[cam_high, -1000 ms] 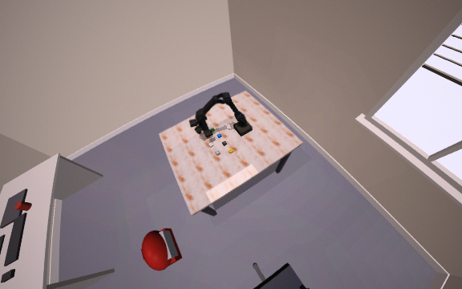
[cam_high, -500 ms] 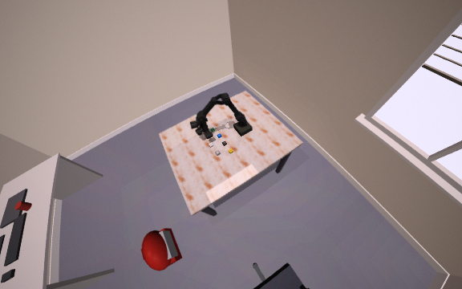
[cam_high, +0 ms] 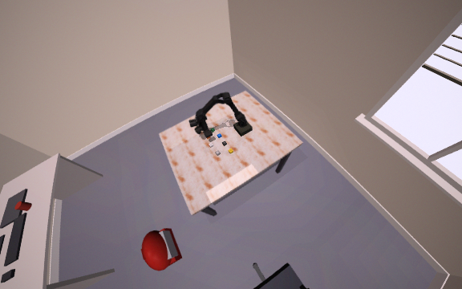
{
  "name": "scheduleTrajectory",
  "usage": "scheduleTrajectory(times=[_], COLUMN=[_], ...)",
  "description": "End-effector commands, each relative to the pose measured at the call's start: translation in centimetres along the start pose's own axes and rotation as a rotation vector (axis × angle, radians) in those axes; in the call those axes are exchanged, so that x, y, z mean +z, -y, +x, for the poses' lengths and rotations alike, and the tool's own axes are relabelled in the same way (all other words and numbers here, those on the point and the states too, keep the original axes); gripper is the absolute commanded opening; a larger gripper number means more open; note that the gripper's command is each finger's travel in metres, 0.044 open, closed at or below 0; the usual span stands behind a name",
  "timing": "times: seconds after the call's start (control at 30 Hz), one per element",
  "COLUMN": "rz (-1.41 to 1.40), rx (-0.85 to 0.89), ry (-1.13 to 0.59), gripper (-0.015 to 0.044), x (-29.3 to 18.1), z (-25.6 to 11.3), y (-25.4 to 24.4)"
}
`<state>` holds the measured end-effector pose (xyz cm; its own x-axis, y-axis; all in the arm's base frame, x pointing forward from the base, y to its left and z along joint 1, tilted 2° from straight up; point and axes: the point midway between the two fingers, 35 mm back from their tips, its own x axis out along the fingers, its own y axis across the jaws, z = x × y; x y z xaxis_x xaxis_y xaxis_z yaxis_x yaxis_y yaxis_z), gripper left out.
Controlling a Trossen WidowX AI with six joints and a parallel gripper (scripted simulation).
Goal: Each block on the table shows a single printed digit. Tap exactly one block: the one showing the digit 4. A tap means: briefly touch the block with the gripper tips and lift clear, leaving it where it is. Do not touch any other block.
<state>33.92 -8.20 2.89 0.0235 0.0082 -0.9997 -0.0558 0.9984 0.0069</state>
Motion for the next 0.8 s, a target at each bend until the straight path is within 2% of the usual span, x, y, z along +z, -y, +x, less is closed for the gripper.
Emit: scheduleTrajectory(times=[0.0, 0.2, 0.4, 0.63, 0.77], rz=[-0.003, -0.015, -0.019, -0.005, -0.002], rx=[0.006, 0.019, 0.033, 0.036, 0.034], ry=[-0.007, 0.002, 0.000, -0.015, -0.016], gripper=[0.0072, 0.0230, 0.0387, 0.0400, 0.0400], x=[0.1, 0.7, -2.0, -8.2, -8.9], z=[-0.4, -3.1, -5.8, -8.6, -8.9], y=[-1.2, -11.3, -20.9, -29.5, -30.1])
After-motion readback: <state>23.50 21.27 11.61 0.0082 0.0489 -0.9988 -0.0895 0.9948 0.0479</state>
